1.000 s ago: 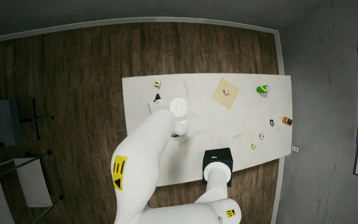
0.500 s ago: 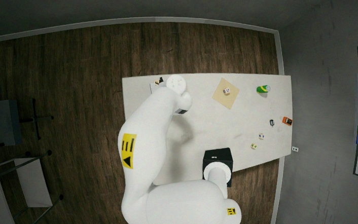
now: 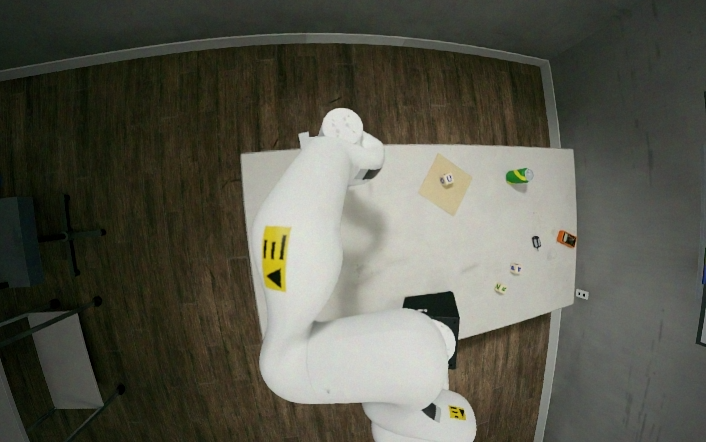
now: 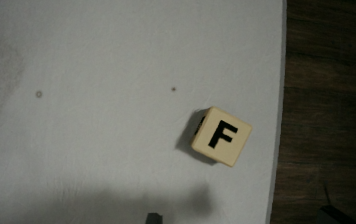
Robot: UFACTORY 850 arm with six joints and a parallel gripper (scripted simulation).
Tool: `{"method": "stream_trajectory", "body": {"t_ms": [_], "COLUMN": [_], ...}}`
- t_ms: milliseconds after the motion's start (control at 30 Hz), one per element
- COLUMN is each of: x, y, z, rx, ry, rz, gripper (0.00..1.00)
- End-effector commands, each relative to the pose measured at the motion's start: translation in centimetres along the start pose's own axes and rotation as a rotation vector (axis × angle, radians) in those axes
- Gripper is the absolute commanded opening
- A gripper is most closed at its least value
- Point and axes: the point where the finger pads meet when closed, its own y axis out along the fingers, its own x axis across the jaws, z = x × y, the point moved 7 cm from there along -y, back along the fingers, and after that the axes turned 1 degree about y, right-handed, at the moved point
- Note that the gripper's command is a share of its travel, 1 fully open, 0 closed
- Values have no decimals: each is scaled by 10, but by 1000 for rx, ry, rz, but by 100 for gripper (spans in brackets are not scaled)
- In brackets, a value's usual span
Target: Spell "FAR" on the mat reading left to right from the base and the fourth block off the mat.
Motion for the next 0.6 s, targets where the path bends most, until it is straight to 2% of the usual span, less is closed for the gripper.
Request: {"method": "stream_trajectory", "body": {"t_ms": [0, 167, 567], "x": [28, 39, 40], "y": [0, -1, -1], "z": [-7, -11, -12], "rx": [-42, -61, -62], "ry": [7, 10, 10], "rz": [21, 21, 21], "gripper": [100, 100, 100]}}
